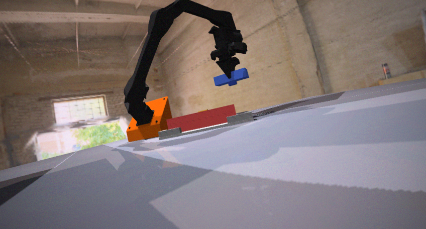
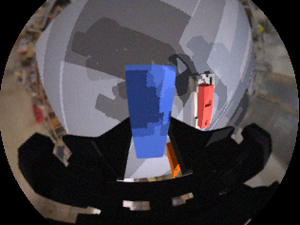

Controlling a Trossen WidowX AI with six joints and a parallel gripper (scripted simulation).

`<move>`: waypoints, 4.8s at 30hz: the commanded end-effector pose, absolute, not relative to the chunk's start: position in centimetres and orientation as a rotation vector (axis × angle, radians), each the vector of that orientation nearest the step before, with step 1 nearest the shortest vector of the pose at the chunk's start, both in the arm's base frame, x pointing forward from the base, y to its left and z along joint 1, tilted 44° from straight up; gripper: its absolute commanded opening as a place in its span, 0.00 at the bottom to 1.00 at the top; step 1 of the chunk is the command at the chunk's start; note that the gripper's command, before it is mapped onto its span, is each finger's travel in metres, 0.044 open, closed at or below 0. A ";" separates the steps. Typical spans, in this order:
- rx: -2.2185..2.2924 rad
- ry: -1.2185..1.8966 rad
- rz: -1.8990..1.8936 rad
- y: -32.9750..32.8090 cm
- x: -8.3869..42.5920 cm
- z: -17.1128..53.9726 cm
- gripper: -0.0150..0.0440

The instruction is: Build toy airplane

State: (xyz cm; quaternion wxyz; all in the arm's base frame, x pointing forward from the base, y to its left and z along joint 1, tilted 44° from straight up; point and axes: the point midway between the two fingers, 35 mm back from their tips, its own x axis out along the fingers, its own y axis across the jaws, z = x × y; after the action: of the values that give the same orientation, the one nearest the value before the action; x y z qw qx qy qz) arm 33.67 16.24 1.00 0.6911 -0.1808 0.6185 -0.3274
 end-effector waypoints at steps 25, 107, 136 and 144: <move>-0.016 1.158 -1.032 8.8 33.1 6.5 0.25; 0.590 0.663 -1.441 -3.2 27.1 11.3 0.59; 0.589 0.662 -1.441 -5.3 27.1 9.2 0.59; 0.589 0.662 -1.441 -5.3 27.1 9.2 0.59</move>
State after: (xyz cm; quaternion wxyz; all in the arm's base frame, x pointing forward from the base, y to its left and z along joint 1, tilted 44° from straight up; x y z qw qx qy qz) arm 27.19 -5.10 9.30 0.6642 0.2616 0.2931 -0.6360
